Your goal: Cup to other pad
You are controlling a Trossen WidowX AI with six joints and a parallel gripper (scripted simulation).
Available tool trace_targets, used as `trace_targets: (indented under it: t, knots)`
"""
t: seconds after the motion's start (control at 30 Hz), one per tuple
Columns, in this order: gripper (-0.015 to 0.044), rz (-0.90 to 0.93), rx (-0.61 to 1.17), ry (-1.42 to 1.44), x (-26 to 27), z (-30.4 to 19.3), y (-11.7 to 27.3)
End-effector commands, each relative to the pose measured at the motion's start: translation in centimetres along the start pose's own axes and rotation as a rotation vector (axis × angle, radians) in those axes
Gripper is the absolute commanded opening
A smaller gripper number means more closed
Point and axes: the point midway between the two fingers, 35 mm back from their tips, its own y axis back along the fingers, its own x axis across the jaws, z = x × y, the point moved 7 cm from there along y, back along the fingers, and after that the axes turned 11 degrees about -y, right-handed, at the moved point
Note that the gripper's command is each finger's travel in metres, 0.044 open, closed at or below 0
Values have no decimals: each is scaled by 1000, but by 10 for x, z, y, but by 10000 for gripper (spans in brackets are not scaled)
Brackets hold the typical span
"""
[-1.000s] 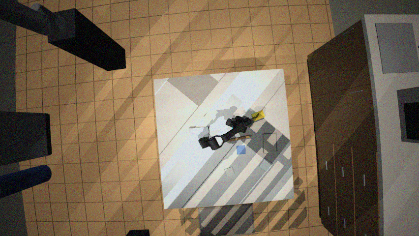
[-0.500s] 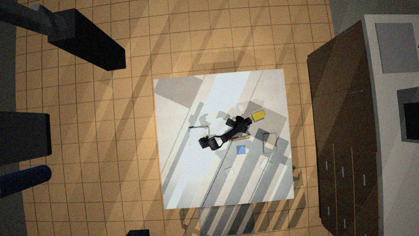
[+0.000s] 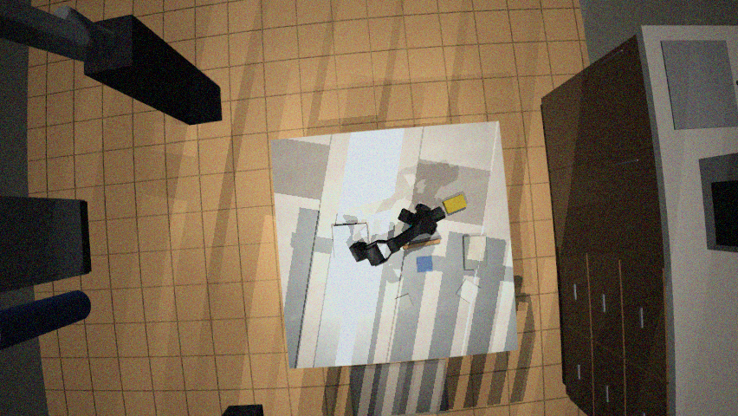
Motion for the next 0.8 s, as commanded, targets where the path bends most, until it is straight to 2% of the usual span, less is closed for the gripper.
trace_targets:
  t: [0.0, 0.3, 0.67, 0.77]
  knots:
    - [147, -5, -1, -5, 0, 1, 6]
    - [147, -5, 1, -6, 2, 0, 18]
    - [435, 0, 1, -2, 1, 0, 17]
    - [440, 0, 1, -2, 1, 0, 25]
